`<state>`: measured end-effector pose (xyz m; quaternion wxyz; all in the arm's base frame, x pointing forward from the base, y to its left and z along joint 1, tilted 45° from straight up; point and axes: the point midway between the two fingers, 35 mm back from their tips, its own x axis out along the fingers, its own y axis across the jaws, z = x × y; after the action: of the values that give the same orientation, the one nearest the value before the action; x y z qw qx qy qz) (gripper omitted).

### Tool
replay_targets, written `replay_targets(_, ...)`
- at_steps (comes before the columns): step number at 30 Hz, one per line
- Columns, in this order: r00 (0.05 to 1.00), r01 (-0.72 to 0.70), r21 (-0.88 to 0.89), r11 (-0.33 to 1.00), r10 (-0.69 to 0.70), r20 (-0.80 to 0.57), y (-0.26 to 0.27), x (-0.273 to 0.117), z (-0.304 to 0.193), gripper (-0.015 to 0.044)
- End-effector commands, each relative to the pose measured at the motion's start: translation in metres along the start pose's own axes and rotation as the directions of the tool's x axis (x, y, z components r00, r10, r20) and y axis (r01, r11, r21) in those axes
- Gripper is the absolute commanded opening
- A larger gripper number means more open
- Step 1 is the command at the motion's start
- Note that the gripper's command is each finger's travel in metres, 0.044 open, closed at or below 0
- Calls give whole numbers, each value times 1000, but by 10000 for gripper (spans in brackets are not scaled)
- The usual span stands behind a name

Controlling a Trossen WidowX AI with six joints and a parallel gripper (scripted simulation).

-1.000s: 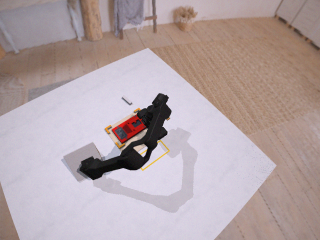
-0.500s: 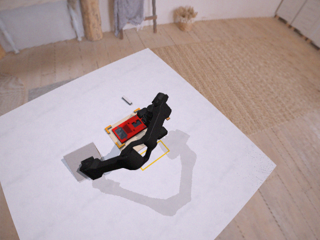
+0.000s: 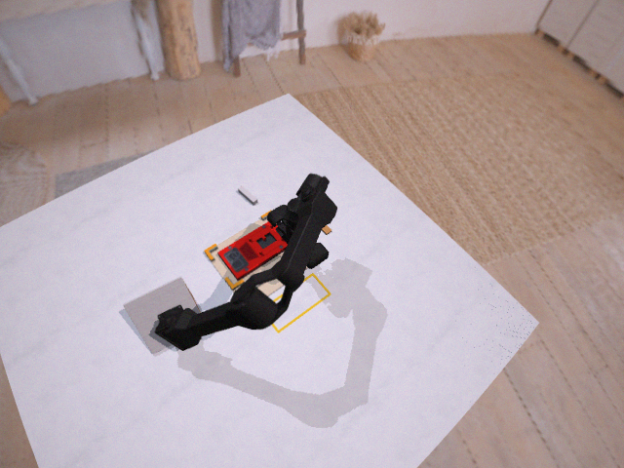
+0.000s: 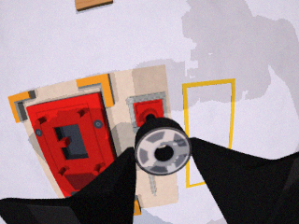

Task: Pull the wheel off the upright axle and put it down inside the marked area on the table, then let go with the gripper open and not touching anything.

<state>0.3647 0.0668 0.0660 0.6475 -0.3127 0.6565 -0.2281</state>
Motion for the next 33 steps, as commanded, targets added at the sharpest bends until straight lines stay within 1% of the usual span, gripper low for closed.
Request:
replay_targets(1,1000,-3,3,1000,3,2,0,-11,0,0)
replay_targets(2,1000,-1,0,1000,1,2,-1,-3,0,0)
replay_targets(25,1000,1,1,1000,-1,-1,-85,-11,-57,0)
replay_targets(33,1000,1,0,1000,-1,-1,-90,-9,-62,0)
